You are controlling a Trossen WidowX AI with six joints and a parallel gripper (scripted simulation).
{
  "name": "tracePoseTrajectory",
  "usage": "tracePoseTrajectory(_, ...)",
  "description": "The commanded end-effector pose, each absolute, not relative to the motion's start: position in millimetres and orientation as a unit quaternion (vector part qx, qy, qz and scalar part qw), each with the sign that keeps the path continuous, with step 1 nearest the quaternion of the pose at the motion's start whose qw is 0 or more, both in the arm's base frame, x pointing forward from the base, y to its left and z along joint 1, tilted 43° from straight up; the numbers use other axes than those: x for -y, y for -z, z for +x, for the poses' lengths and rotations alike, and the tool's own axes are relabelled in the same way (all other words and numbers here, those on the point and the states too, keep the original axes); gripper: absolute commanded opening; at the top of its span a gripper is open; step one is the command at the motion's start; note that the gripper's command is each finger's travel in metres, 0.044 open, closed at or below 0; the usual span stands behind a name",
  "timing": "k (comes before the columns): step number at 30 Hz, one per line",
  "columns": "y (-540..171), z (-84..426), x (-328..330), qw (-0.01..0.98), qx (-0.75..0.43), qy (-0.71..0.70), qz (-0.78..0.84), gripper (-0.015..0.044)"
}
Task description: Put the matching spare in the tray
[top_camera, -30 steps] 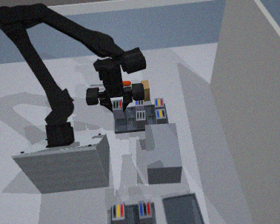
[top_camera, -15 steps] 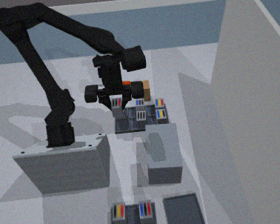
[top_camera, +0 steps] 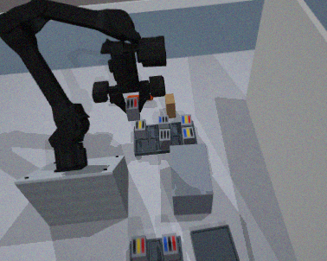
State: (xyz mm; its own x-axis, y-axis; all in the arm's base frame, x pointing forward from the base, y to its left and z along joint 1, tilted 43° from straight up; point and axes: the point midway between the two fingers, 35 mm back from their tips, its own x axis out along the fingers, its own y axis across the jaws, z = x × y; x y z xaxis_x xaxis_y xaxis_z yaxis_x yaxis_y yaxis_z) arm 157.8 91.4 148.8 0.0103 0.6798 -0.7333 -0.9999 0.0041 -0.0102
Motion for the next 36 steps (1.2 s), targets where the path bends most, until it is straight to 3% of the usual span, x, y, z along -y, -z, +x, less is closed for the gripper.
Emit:
tracePoseTrajectory(1,-154.4,159.0,-89.8,0.653,-0.273,-0.645,-0.289,0.0)
tracePoseTrajectory(36,-120.2,277.4,-4.9,0.657,-0.292,-0.628,-0.299,0.0)
